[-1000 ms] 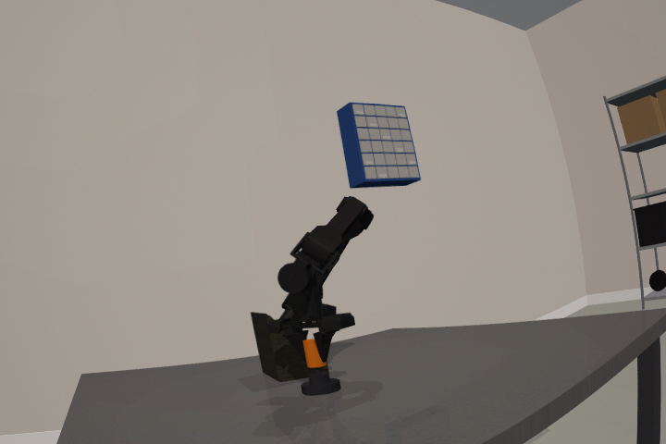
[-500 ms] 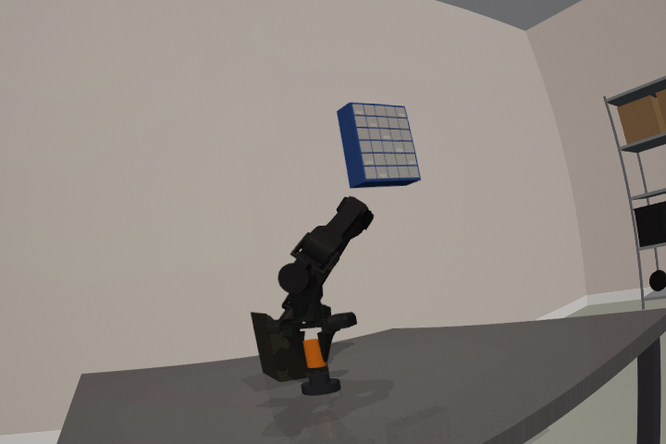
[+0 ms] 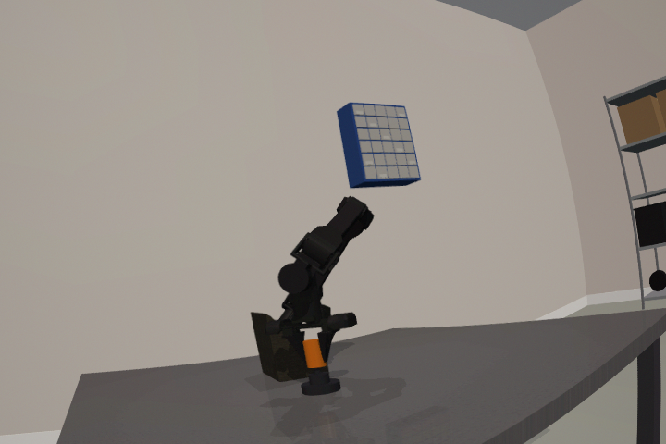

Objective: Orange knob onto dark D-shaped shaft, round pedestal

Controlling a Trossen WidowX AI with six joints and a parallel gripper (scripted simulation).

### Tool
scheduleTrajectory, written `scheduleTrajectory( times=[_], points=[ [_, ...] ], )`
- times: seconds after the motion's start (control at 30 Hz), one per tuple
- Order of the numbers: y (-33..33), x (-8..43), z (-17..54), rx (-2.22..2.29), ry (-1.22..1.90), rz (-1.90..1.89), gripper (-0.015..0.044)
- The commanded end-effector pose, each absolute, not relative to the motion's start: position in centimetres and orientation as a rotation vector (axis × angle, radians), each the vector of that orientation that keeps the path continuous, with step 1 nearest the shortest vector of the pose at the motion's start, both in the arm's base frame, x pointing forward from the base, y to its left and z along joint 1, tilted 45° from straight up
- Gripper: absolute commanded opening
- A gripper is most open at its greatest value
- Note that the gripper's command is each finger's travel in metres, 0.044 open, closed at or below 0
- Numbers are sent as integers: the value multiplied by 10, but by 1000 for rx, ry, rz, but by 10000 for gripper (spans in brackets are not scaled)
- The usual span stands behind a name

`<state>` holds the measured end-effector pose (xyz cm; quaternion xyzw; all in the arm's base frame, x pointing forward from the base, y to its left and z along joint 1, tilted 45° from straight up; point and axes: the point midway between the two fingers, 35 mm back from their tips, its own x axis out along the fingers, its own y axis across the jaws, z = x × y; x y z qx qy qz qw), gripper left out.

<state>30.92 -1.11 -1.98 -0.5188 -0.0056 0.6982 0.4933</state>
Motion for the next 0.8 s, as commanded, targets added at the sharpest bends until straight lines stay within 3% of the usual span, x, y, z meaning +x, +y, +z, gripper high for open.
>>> scheduleTrajectory(
  times=[0.0,0.2,0.77],
  points=[
    [-13,309,-17,-1260,-17,1692,0],
    [-13,310,-17,-1163,91,1666,0],
    [-11,309,-20,-314,880,1279,0]
  ],
)
